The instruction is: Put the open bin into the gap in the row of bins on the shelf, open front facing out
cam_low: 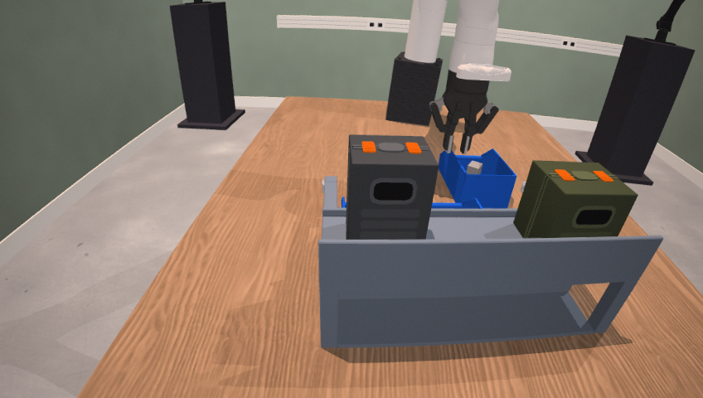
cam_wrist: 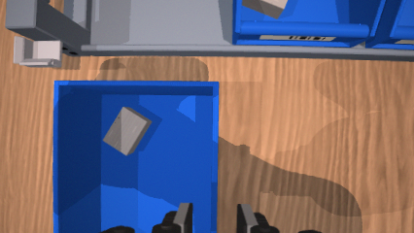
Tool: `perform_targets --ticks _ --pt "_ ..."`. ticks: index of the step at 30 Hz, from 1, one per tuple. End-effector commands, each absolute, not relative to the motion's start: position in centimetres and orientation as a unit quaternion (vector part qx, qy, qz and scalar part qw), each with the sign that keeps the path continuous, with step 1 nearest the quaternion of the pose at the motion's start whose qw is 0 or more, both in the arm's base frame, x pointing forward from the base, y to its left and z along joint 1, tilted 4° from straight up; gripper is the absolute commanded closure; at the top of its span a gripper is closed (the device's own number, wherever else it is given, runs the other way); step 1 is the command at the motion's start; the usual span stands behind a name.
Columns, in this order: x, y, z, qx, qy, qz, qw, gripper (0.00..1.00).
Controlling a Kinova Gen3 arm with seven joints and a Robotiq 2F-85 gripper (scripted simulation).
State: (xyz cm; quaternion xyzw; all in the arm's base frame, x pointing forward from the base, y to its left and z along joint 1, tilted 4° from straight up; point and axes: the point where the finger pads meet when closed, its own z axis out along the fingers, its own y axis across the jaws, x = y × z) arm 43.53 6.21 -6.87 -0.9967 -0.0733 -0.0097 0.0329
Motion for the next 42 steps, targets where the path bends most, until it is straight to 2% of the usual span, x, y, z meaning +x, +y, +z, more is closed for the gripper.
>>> perform_targets --ticks 1,10,15,42 --pt "43.5 6.2 -5.9 -0.997 -0.074 -0.009 0.034 0.65" --pt "43.5 6.2 -5.9 -0.997 -0.074 -0.009 0.034 0.65" --pt "43.5 5.8 -0.4 -0.997 -0.074 -0.009 0.034 0.65" --pt "43.5 5.7 0.9 -0.997 -0.074 -0.009 0.034 0.65"
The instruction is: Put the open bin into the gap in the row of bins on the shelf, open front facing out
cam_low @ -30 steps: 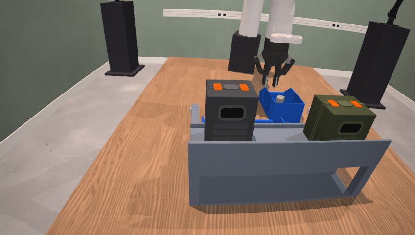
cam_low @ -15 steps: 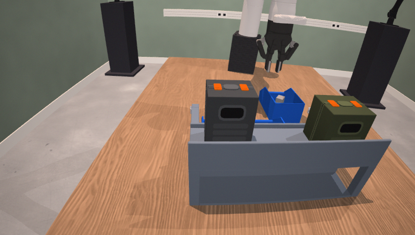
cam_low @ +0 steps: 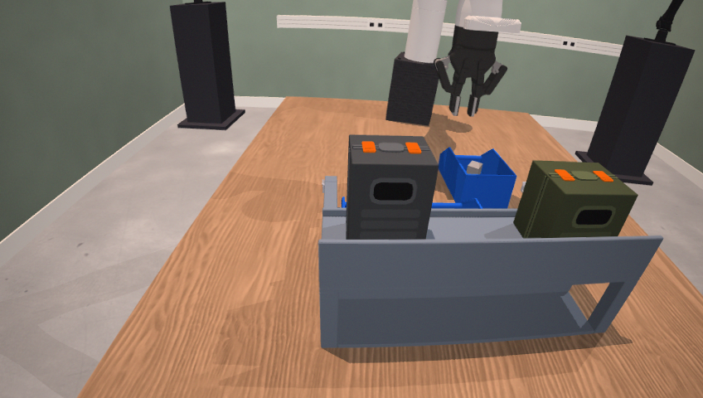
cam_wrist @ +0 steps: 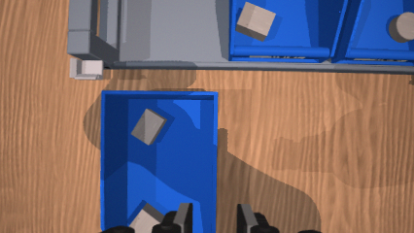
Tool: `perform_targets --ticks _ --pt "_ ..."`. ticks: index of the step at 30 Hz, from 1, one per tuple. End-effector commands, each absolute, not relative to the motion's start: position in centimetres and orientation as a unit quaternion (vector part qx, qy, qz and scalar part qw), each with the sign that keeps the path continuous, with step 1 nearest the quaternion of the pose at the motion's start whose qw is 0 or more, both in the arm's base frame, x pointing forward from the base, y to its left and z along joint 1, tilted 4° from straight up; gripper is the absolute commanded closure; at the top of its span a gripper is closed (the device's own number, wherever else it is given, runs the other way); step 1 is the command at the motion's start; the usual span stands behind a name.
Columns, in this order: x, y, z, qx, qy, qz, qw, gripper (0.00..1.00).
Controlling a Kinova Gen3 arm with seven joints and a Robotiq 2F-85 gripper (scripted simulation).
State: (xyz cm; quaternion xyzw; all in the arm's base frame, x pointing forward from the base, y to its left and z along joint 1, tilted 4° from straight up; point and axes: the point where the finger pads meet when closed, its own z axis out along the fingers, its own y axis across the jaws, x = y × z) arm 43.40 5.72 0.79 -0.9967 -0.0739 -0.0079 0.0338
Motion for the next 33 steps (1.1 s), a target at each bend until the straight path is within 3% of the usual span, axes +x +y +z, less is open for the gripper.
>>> perform_targets --ticks 1,33 --pt "43.5 5.7 0.9 -0.997 -0.074 -0.009 0.034 0.65" --pt "43.5 5.8 -0.5 -0.997 -0.074 -0.009 0.034 0.65"
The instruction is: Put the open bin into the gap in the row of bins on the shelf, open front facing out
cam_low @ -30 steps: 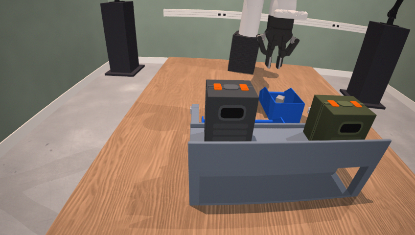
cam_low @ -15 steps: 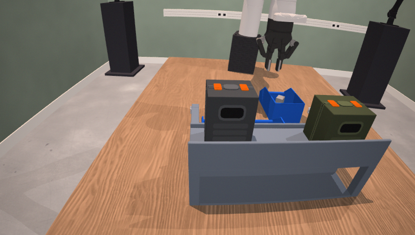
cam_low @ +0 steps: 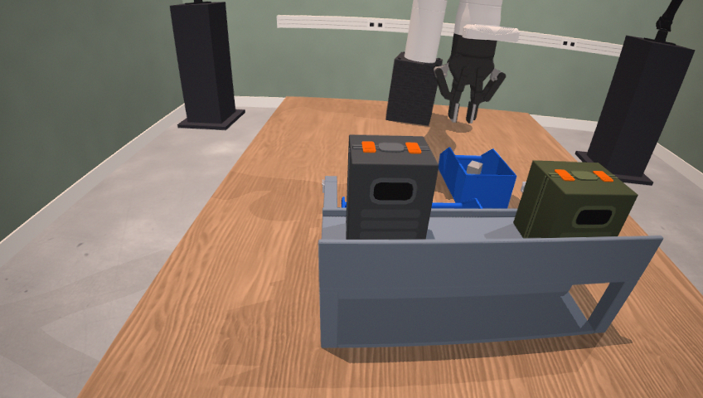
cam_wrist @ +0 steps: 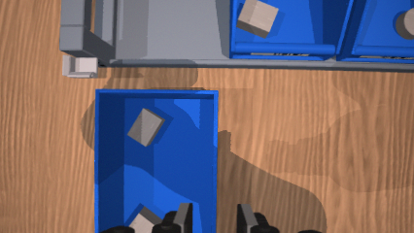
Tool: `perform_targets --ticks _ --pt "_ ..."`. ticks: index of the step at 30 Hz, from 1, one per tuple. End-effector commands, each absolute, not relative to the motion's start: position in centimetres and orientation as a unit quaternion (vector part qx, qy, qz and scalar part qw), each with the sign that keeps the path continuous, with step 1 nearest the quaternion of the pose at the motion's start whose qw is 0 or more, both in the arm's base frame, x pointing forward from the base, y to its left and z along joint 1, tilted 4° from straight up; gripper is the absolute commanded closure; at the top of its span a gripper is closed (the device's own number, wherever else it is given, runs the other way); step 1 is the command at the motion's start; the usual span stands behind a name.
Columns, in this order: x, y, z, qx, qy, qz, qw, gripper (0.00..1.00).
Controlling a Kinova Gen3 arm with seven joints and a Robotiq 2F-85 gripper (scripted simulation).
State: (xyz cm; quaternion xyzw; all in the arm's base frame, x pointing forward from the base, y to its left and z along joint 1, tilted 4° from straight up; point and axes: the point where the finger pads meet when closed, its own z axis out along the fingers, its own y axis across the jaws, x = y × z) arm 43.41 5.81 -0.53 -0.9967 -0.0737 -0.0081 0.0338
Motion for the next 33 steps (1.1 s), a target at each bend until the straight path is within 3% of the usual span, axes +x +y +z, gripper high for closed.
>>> perform_targets --ticks 1,33 --pt "43.46 5.82 -0.47 -0.997 -0.074 -0.009 0.034 0.65" --pt "43.46 5.83 -0.69 -0.997 -0.074 -0.009 0.034 0.61"
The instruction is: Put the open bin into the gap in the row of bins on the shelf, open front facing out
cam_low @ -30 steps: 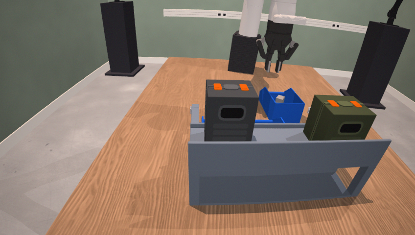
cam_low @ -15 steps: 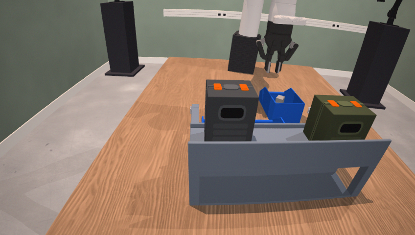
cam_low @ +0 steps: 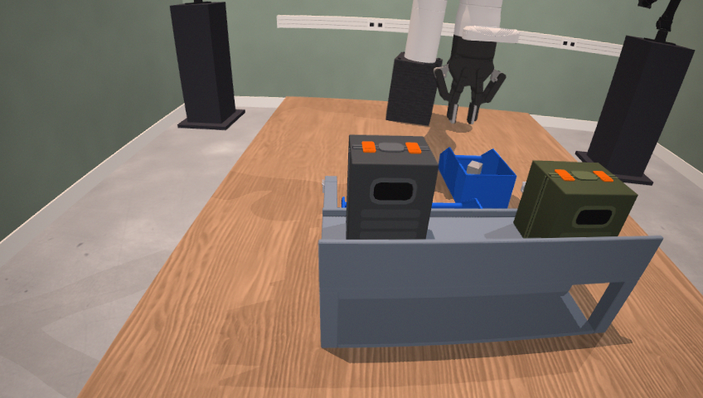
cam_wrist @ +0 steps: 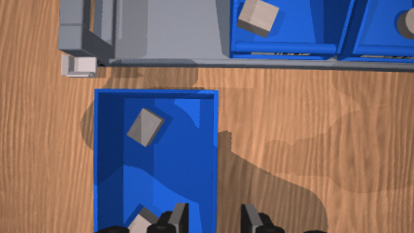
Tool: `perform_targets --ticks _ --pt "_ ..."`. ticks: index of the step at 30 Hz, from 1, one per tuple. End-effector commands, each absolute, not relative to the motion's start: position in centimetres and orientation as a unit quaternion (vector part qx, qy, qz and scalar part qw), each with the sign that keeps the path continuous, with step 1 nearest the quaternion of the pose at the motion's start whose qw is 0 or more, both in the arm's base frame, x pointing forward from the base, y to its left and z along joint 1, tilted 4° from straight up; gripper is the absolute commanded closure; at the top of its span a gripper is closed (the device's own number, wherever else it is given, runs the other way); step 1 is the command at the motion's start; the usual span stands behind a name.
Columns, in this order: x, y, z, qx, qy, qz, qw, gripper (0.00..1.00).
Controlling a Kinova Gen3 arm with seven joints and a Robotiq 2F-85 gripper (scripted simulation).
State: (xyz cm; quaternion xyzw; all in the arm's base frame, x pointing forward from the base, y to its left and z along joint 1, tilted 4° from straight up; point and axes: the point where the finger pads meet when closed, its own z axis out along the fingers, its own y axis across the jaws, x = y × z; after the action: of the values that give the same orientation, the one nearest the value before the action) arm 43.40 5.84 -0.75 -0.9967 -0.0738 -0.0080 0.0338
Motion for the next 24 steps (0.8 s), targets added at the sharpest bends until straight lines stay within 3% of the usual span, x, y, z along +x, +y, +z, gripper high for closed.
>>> perform_targets --ticks 1,9,21,24 --pt "43.5 5.8 -0.7 -0.997 -0.074 -0.009 0.034 0.61" --pt "46.5 8.4 -1.3 -0.998 0.056 -0.004 0.035 0.61" --pt "46.5 8.4 -1.3 -0.998 0.056 -0.004 0.035 0.61" --pt "48.9 10.5 -1.7 -0.99 0.134 -0.002 0.035 0.61"
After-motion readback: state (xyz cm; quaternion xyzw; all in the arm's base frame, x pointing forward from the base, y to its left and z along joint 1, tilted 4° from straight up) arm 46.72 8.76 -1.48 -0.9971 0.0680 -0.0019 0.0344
